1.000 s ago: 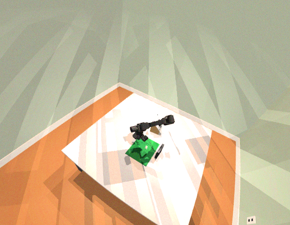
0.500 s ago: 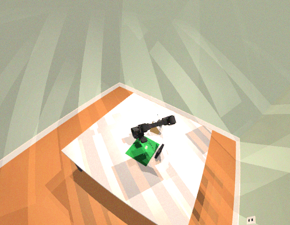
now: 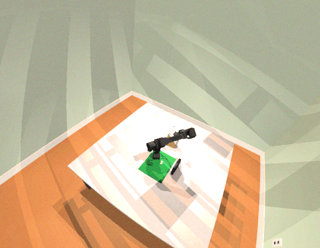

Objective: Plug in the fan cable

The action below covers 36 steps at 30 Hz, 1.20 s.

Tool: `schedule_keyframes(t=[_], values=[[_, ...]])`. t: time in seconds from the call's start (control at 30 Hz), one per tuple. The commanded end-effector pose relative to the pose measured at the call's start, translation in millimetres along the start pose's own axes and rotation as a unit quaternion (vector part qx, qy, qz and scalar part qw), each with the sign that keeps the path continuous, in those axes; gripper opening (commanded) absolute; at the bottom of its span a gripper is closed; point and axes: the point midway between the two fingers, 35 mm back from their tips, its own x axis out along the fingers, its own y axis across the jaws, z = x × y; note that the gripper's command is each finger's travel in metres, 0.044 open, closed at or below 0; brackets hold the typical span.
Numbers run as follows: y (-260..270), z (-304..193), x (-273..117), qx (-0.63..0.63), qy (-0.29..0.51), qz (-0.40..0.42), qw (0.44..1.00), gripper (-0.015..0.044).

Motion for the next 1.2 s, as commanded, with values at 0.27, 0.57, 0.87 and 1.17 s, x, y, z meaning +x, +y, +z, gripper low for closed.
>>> schedule_keyframes(t=[0.27,0.57,0.87,1.17], values=[[8,-16,1,0.207,0.004,-0.001,0.978,0.0],[15,-27,1,0.357,0.004,-0.001,0.934,0.0],[21,-38,1,0.498,0.005,-0.002,0.867,0.0],[26,-49,2,0.627,0.006,-0.003,0.779,0.0]])
